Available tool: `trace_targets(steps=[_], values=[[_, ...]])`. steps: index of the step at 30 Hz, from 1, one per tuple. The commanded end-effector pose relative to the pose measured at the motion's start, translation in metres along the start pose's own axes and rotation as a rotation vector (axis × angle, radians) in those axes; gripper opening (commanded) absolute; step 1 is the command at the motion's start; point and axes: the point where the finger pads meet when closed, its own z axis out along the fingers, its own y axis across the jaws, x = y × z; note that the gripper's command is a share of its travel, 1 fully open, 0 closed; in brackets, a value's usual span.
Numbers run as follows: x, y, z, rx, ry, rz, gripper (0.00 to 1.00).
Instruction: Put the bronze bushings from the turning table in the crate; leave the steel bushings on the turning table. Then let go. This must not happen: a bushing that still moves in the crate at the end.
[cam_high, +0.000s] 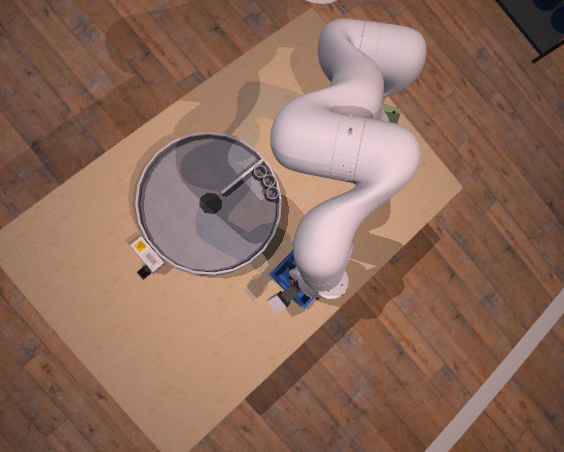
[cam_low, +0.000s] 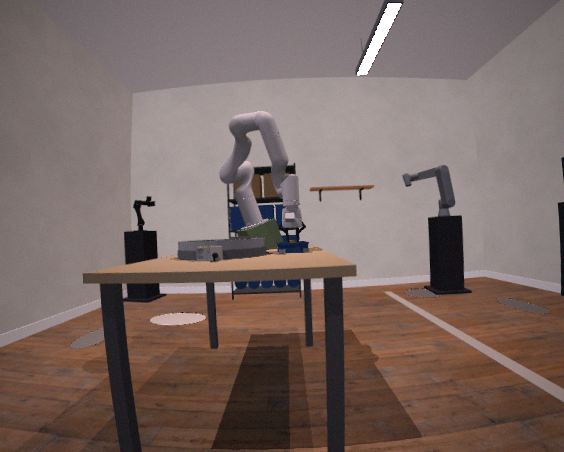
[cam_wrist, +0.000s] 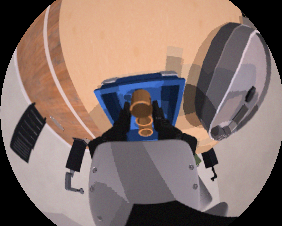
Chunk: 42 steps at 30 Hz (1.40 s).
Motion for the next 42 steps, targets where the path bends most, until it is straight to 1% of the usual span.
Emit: trace_targets(steps=[1, 10, 42], values=[[0.001, -0.001, 0.004, 0.001, 0.003, 0.000, 0.00], [0.001, -0.001, 0.010, 0.001, 0.003, 0.000, 0.00], [0.001, -0.001, 0.014, 0.001, 0.003, 0.000, 0.00]])
